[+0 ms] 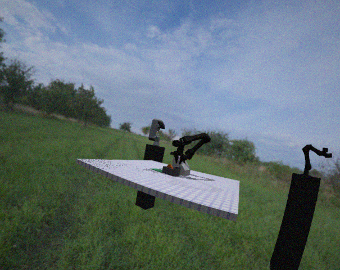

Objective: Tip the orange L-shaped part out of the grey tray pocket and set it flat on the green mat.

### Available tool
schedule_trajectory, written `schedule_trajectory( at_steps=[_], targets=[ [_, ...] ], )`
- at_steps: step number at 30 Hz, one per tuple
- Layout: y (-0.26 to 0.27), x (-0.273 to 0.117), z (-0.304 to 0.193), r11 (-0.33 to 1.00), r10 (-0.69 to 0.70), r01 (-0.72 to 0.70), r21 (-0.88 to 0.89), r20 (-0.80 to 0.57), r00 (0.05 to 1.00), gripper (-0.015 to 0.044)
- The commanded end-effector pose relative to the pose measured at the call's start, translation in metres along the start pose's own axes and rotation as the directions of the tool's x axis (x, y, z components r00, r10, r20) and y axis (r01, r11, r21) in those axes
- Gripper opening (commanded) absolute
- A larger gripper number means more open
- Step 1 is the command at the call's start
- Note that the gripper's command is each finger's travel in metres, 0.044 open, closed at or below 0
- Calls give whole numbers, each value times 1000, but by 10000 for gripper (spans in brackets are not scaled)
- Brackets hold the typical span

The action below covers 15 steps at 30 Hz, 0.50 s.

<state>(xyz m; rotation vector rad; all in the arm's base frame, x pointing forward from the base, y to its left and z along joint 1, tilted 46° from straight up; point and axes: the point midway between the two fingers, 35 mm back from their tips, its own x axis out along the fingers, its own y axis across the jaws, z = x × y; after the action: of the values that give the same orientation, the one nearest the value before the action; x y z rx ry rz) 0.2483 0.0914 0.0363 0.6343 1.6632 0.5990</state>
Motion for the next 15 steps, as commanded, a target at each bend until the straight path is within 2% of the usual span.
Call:
schedule_trajectory(
  at_steps=[1,15],
  targets=[
    [-1,-25,-4,1000,0,0,-12,-2,1000,180],
    [-1,-23,0,1000,4,-4,-3,16,1000,180]
  ],
)
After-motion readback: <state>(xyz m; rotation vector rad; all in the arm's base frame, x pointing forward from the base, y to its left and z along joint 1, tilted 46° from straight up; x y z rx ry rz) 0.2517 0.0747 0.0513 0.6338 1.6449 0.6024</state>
